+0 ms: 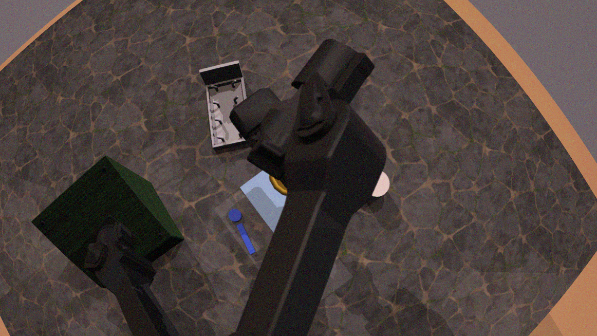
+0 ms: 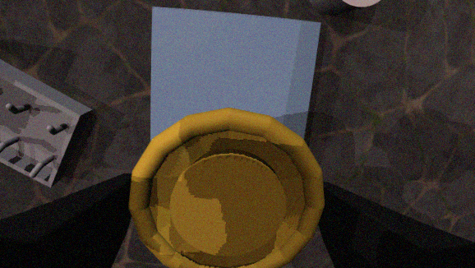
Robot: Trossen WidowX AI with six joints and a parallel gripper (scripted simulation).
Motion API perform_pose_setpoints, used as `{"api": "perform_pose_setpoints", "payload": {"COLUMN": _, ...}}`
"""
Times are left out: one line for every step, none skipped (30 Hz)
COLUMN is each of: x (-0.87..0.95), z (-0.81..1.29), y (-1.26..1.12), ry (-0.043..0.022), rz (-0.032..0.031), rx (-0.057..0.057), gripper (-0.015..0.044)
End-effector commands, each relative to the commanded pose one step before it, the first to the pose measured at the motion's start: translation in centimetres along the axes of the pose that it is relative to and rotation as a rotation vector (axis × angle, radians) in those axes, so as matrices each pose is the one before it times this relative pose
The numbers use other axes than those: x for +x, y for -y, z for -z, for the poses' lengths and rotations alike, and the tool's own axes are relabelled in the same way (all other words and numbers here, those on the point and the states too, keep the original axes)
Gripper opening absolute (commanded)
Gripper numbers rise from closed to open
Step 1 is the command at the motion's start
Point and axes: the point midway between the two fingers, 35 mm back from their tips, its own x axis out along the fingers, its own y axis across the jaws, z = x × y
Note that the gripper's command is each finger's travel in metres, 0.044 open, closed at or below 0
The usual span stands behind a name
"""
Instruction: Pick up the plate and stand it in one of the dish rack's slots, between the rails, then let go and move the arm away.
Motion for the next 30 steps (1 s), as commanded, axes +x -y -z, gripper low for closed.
{"api": "perform_pose_setpoints", "payload": {"x": -1.514, "z": -0.039, "y": -0.198, "ry": -0.00356, "rz": 0.00004, "rx": 0.0017, "gripper": 0.0000}}
{"api": "perform_pose_setpoints", "payload": {"x": -0.396, "z": -0.010, "y": 0.005, "ry": -0.00015, "rz": 0.00136, "rx": 0.0001, "gripper": 0.0000}}
{"api": "perform_pose_setpoints", "payload": {"x": -0.397, "z": -0.005, "y": 0.007, "ry": -0.00014, "rz": 0.00145, "rx": 0.0001, "gripper": 0.0000}}
{"api": "perform_pose_setpoints", "payload": {"x": -0.398, "z": 0.001, "y": 0.010, "ry": -0.00012, "rz": 0.00153, "rx": 0.0002, "gripper": 0.0000}}
{"api": "perform_pose_setpoints", "payload": {"x": -0.398, "z": 0.006, "y": 0.013, "ry": -0.00010, "rz": 0.00161, "rx": 0.0002, "gripper": 0.0000}}
{"api": "perform_pose_setpoints", "payload": {"x": -0.397, "z": 0.012, "y": 0.015, "ry": -0.00008, "rz": 0.00168, "rx": 0.0002, "gripper": 0.0000}}
{"api": "perform_pose_setpoints", "payload": {"x": -0.314, "z": 0.013, "y": 0.014, "ry": -0.00005, "rz": 0.00139, "rx": 0.0002, "gripper": 0.0000}}
{"api": "perform_pose_setpoints", "payload": {"x": -0.188, "z": 0.009, "y": 0.009, "ry": -0.00002, "rz": 0.00086, "rx": 0.0001, "gripper": 0.0000}}
{"api": "perform_pose_setpoints", "payload": {"x": -0.063, "z": 0.003, "y": 0.003, "ry": -0.00001, "rz": 0.00029, "rx": 0.0000, "gripper": 0.0000}}
{"api": "perform_pose_setpoints", "payload": {"x": -0.009, "z": 0.045, "y": -0.148, "ry": 0.00013, "rz": -0.00056, "rx": 0.0052, "gripper": 0.0000}}
{"api": "perform_pose_setpoints", "payload": {"x": -0.025, "z": 0.143, "y": -0.440, "ry": 0.00033, "rz": -0.00161, "rx": 0.0156, "gripper": 0.0000}}
{"api": "perform_pose_setpoints", "payload": {"x": -0.038, "z": 0.265, "y": -0.720, "ry": 0.00039, "rz": -0.00246, "rx": 0.0261, "gripper": 0.0000}}
{"api": "perform_pose_setpoints", "payload": {"x": -0.039, "z": 0.374, "y": -0.860, "ry": 0.00024, "rz": -0.00265, "rx": 0.0322, "gripper": 0.0000}}
{"api": "perform_pose_setpoints", "payload": {"x": -0.030, "z": 0.427, "y": -0.827, "ry": 0.00001, "rz": -0.00220, "rx": 0.0323, "gripper": 0.0000}}
{"api": "perform_pose_setpoints", "payload": {"x": -0.020, "z": 0.477, "y": -0.790, "ry": -0.00016, "rz": -0.00174, "rx": 0.0324, "gripper": 0.0000}}
{"api": "perform_pose_setpoints", "payload": {"x": -0.011, "z": 0.523, "y": -0.749, "ry": -0.00029, "rz": -0.00126, "rx": 0.0325, "gripper": 0.0000}}
{"api": "perform_pose_setpoints", "payload": {"x": -0.001, "z": 0.567, "y": -0.705, "ry": -0.00036, "rz": -0.00078, "rx": 0.0326, "gripper": 0.0000}}
{"api": "perform_pose_setpoints", "payload": {"x": 0.009, "z": 0.607, "y": -0.659, "ry": -0.00038, "rz": -0.00030, "rx": 0.0327, "gripper": 0.0000}}
{"api": "perform_pose_setpoints", "payload": {"x": 0.019, "z": 0.643, "y": -0.610, "ry": -0.00035, "rz": 0.00018, "rx": 0.0328, "gripper": 0.0000}}
{"api": "perform_pose_setpoints", "payload": {"x": 0.028, "z": 0.675, "y": -0.558, "ry": -0.00026, "rz": 0.00065, "rx": 0.0329, "gripper": 0.0000}}
{"api": "perform_pose_setpoints", "payload": {"x": 0.038, "z": 0.704, "y": -0.506, "ry": -0.00013, "rz": 0.00111, "rx": 0.0331, "gripper": 0.0000}}
{"api": "perform_pose_setpoints", "payload": {"x": 0.048, "z": 0.728, "y": -0.452, "ry": 0.00005, "rz": 0.00156, "rx": 0.0332, "gripper": 0.0000}}
{"api": "perform_pose_setpoints", "payload": {"x": 0.058, "z": 0.748, "y": -0.396, "ry": 0.00029, "rz": 0.00199, "rx": 0.0334, "gripper": 0.0000}}
{"api": "perform_pose_setpoints", "payload": {"x": 0.055, "z": 0.621, "y": -0.279, "ry": 0.00044, "rz": 0.00191, "rx": 0.0272, "gripper": 0.0000}}
{"api": "perform_pose_setpoints", "payload": {"x": 0.036, "z": 0.377, "y": -0.147, "ry": 0.00036, "rz": 0.00127, "rx": 0.0164, "gripper": 0.0000}}
{"api": "perform_pose_setpoints", "payload": {"x": 0.012, "z": 0.127, "y": -0.045, "ry": 0.00014, "rz": 0.00044, "rx": 0.0055, "gripper": 0.0000}}
{"api": "perform_pose_setpoints", "payload": {"x": 0.000, "z": 0.000, "y": 0.000, "ry": 0.00000, "rz": 0.00000, "rx": 0.0000, "gripper": 0.0000}}
{"api": "perform_pose_setpoints", "payload": {"x": 0.000, "z": 0.000, "y": 0.000, "ry": 0.00000, "rz": 0.00000, "rx": 0.0000, "gripper": 0.0000}}
{"api": "perform_pose_setpoints", "payload": {"x": 0.000, "z": 0.000, "y": 0.000, "ry": 0.00000, "rz": 0.00000, "rx": 0.0000, "gripper": 0.0000}}
{"api": "perform_pose_setpoints", "payload": {"x": 0.000, "z": 0.000, "y": 0.000, "ry": 0.00000, "rz": 0.00000, "rx": 0.0000, "gripper": 0.0000}}
